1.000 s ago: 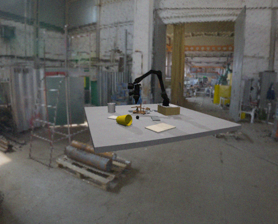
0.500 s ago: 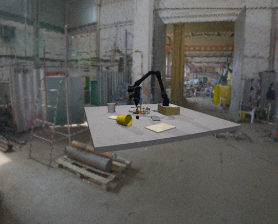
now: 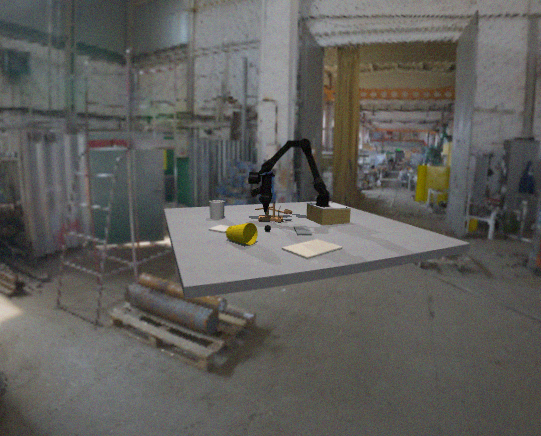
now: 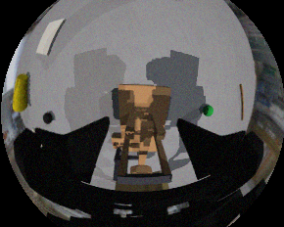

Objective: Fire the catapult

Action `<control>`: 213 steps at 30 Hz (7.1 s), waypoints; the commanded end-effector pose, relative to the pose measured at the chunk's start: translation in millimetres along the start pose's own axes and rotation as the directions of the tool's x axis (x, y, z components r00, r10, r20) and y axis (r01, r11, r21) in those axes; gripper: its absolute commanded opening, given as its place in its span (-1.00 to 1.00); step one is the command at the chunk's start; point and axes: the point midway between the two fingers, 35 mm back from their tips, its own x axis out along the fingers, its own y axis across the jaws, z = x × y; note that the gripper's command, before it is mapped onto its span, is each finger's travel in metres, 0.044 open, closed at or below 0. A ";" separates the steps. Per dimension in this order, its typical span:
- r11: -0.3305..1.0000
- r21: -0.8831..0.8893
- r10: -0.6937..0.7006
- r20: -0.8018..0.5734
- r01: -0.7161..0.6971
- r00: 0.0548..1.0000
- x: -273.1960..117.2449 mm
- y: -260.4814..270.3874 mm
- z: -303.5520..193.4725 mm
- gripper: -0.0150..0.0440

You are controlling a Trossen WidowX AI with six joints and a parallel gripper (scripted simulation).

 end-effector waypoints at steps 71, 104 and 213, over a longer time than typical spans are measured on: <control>1.000 0.002 -0.003 -0.006 0.003 1.000 17.5 -1.6 0.2 -0.49; 1.000 0.004 -0.001 -0.011 0.001 1.000 -83.1 -0.9 -0.1 1.00; 0.909 -0.417 0.016 -0.014 -0.020 1.000 -86.4 259.5 -29.9 -0.49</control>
